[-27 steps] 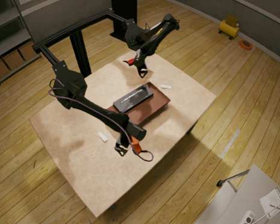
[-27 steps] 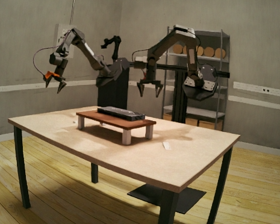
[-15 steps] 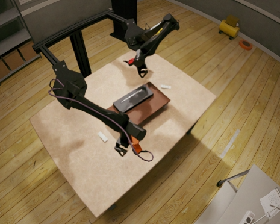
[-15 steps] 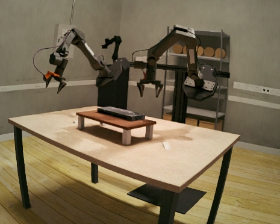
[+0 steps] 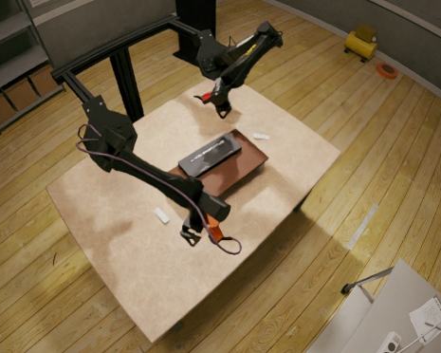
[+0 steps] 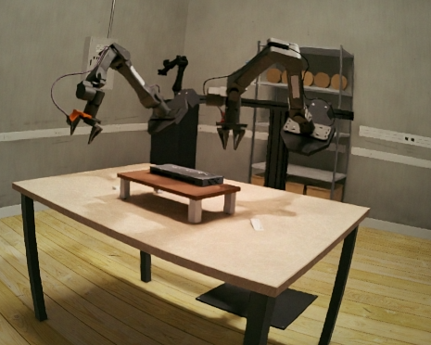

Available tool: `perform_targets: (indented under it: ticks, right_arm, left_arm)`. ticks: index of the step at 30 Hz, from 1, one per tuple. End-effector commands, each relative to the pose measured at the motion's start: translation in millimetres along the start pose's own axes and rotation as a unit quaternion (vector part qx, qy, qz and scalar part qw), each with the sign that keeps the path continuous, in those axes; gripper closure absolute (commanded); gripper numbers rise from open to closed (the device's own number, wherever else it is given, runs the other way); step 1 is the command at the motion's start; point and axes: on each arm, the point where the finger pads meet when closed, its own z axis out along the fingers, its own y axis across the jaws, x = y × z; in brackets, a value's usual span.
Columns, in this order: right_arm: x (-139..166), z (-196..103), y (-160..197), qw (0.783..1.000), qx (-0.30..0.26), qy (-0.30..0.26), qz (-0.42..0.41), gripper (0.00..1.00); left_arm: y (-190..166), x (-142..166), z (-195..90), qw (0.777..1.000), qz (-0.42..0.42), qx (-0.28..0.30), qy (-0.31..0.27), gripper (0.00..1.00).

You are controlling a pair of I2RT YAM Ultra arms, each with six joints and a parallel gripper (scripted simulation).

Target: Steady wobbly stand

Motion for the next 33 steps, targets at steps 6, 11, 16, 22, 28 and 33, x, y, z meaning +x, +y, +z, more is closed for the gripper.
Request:
perform_targets:
  ticks: [6, 11, 16, 22, 28, 33]
  right_arm:
    - [-8.0, -10.2, -7.6, 1.000, 0.004, -0.015, 0.011, 0.00]
    - [-1.2, -1.6, -11.3, 0.999, -0.005, -0.019, 0.042, 0.00]
    - [-7.0, -1.3, -25.4, 0.992, -0.027, -0.059, 0.110, 0.00]
    - [-3.8, -0.3, -41.4, 0.983, -0.037, -0.086, 0.159, 0.00]
    - [-5.5, -4.2, -61.3, 0.969, -0.046, -0.123, 0.209, 0.00]
    - [-0.8, -5.8, -74.1, 0.961, -0.047, -0.139, 0.235, 0.00]
  left_arm:
    - [3.3, -2.7, -4.5, 1.000, -0.001, -0.006, -0.007, 0.57]
    - [1.5, 5.7, 4.0, 0.996, -0.087, 0.002, -0.013, 0.57]
    - [3.8, 15.4, 21.7, 0.969, -0.247, 0.021, -0.023, 0.57]
    - [5.5, 34.6, 38.6, 0.916, -0.399, 0.037, -0.020, 0.57]
    - [7.5, 53.8, 54.9, 0.852, -0.522, 0.047, -0.015, 0.57]
    - [6.1, 70.6, 64.6, 0.774, -0.631, 0.051, -0.012, 0.57]
